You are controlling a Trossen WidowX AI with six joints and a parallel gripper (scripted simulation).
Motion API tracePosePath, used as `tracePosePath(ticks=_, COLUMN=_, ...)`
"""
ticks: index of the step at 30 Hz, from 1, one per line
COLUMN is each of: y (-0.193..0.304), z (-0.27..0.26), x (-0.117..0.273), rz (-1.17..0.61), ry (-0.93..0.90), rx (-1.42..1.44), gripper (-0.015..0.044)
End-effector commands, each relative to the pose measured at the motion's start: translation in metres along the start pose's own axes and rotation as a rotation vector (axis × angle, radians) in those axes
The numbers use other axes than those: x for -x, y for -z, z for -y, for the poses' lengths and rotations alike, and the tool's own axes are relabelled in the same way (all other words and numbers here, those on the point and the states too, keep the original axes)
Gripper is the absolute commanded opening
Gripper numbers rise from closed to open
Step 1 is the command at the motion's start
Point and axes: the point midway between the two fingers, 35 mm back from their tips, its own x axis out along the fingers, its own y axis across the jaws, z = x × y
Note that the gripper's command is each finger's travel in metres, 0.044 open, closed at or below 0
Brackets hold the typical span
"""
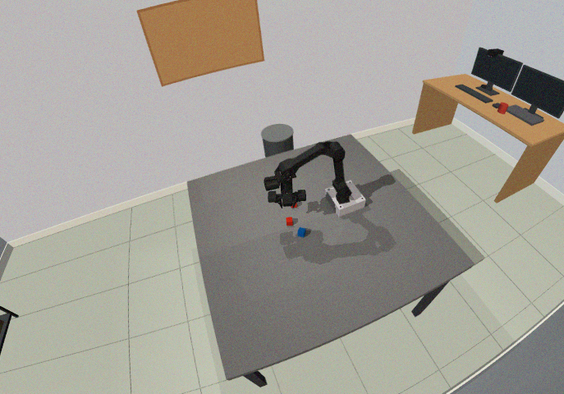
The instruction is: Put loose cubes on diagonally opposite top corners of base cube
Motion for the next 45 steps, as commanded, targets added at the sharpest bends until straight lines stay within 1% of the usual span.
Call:
tracePosePath(ticks=1, y=0.006, z=-0.001, x=-0.011, rz=-0.033, ry=-0.037, rx=0.023, gripper=0.0265)
tracePosePath(ticks=4, y=0.006, z=-0.001, x=-0.018, rz=-0.033, ry=-0.037, rx=0.023, gripper=0.0265)
tracePosePath(ticks=8, y=0.007, z=-0.002, x=-0.058, rz=-0.033, ry=-0.037, rx=0.023, gripper=0.0265)
tracePosePath(ticks=10, y=0.008, z=-0.004, x=-0.071, rz=-0.033, ry=-0.037, rx=0.023, gripper=0.0265)
tracePosePath(ticks=14, y=0.008, z=-0.004, x=-0.074, rz=-0.033, ry=-0.037, rx=0.023, gripper=0.0265)
tracePosePath(ticks=18, y=0.009, z=-0.004, x=-0.087, rz=-0.033, ry=-0.037, rx=0.023, gripper=0.0265)
tracePosePath(ticks=43, y=0.010, z=-0.006, x=-0.121, rz=-0.033, ry=-0.037, rx=0.023, gripper=0.0265)
tracePosePath(ticks=45, y=0.010, z=-0.006, x=-0.121, rz=-0.033, ry=-0.037, rx=0.023, gripper=0.0212)
